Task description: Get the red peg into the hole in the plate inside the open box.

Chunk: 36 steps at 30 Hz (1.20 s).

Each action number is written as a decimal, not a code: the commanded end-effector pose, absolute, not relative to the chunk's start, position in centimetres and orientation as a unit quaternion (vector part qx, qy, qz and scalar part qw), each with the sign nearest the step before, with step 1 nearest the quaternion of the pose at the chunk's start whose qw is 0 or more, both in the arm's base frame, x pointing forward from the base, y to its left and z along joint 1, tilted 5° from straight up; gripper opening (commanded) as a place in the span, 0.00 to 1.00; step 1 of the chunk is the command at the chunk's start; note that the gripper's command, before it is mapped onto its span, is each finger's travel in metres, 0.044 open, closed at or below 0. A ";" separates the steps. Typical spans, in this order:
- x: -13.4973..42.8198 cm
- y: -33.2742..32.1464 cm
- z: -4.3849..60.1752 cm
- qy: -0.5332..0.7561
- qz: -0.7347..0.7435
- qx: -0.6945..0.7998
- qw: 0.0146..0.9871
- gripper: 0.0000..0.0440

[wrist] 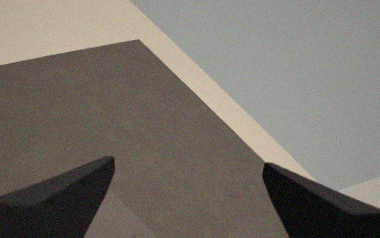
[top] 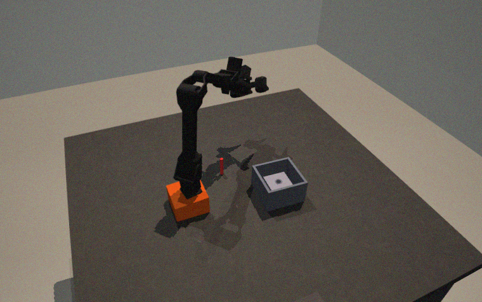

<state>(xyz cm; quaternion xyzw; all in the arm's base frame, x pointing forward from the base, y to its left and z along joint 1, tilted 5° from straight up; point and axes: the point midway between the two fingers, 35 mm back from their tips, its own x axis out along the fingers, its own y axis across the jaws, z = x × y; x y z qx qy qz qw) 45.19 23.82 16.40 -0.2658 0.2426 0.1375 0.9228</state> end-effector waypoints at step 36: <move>24.4 13.1 7.8 0.625 -0.156 0.093 0.759 1.00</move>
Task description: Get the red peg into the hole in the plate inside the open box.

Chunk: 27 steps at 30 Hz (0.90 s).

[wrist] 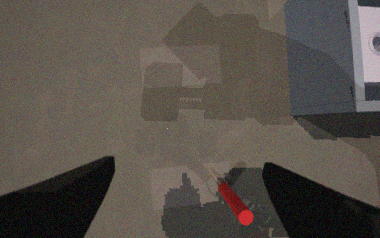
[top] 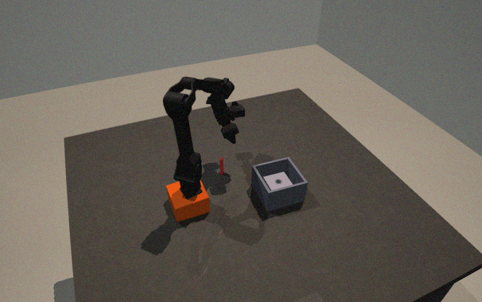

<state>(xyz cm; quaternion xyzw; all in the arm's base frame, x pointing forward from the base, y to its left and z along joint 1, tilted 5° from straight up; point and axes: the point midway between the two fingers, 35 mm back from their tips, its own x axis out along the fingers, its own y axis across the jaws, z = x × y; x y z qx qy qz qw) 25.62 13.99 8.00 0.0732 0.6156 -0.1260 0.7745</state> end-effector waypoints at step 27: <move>18.8 9.1 -1.0 0.613 -0.337 0.221 0.679 0.98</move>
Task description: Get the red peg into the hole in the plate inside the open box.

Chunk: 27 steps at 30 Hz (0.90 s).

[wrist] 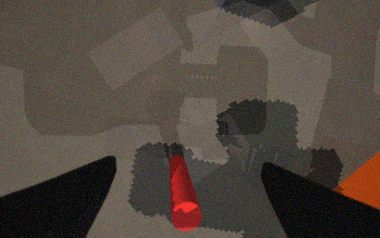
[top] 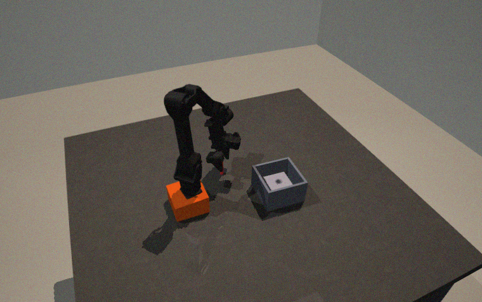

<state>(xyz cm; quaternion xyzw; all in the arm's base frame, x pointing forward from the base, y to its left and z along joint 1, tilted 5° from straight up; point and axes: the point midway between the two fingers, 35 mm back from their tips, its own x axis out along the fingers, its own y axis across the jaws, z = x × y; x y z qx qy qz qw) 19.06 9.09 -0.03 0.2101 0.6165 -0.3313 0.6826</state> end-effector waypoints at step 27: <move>18.9 8.5 -1.9 0.610 -0.348 0.254 0.665 0.00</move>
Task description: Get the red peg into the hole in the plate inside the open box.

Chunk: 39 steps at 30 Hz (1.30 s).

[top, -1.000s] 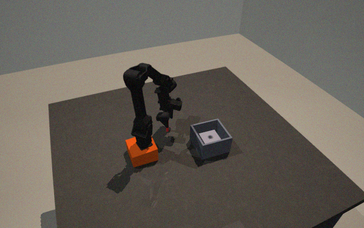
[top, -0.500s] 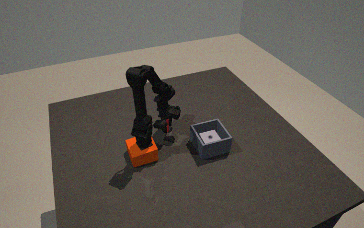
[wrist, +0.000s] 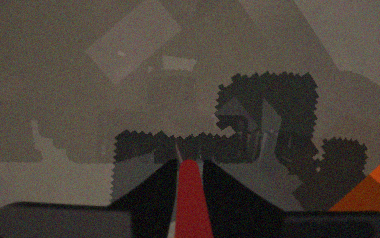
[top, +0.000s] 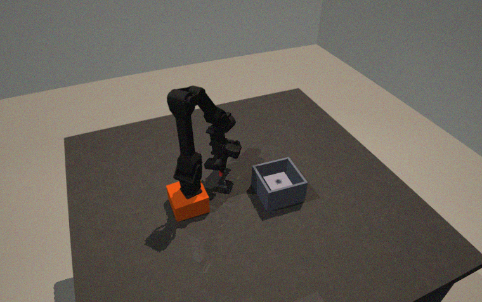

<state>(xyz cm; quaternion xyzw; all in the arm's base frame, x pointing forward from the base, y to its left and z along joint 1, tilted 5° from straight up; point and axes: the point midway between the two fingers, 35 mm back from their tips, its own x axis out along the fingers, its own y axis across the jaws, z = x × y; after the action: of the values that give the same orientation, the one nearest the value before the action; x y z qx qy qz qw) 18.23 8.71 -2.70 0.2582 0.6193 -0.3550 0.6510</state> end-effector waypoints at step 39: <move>27.0 0.2 9.0 0.550 -0.354 0.194 0.731 0.00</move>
<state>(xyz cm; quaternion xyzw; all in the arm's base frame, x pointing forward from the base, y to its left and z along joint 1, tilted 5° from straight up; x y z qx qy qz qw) 26.61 0.94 8.90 0.1944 0.5479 -0.3507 0.7342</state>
